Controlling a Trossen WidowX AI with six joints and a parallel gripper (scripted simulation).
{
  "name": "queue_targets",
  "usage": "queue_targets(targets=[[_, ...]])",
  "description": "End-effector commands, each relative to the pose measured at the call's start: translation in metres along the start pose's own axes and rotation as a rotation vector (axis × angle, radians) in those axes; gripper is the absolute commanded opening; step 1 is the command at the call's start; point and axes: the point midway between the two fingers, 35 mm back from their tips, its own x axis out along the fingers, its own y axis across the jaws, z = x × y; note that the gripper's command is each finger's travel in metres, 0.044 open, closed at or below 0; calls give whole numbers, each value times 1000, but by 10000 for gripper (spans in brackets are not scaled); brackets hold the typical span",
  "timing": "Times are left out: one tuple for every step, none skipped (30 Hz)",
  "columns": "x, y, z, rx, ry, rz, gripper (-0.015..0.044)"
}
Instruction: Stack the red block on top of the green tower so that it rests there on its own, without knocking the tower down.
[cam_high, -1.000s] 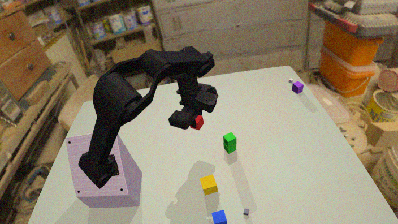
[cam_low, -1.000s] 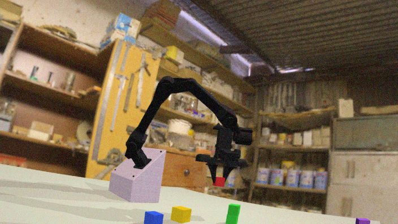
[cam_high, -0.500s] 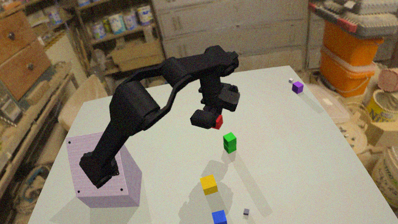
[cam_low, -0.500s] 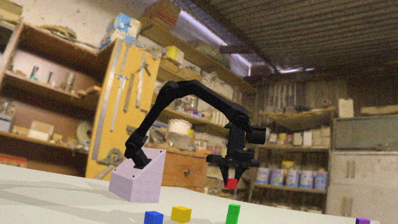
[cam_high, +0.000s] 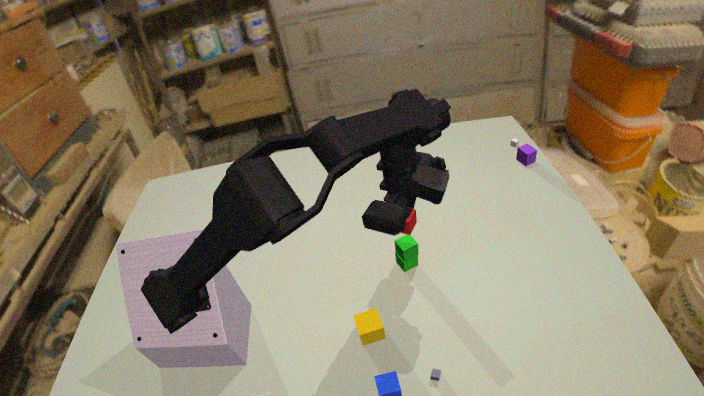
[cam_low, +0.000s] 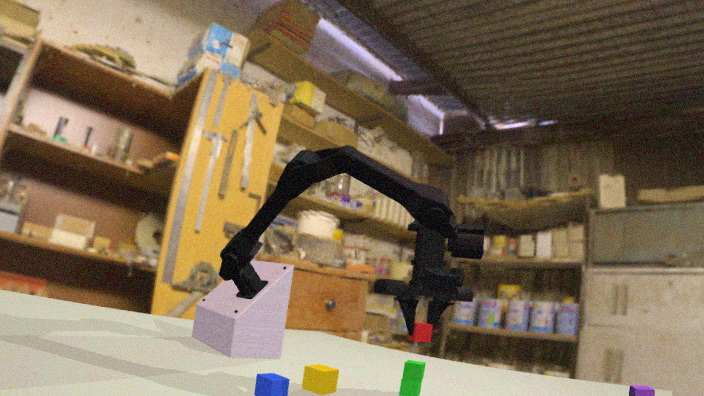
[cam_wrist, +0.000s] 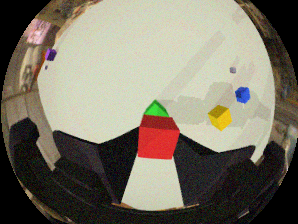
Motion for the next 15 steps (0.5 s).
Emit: queue_targets(targets=[[13,0,3,-6,0,-12,0],[13,0,3,-6,0,-12,0],[14,0,3,-6,0,-12,0],[16,0,3,-6,0,-12,0],[20,0,2,-6,0,-12,0],[23,0,2,-6,0,-12,0],[28,1,2,-6,0,-12,0],[33,1,2,-6,0,-13,0],[38,1,1,-6,0,-13,0],[41,1,1,-6,0,-13,0],[43,1,1,-6,-1,-13,0],[43,1,1,-6,-1,-13,0],[43,1,1,-6,-1,-13,0],[43,1,1,-6,-1,-13,0],[43,1,1,-6,-1,-13,0]])
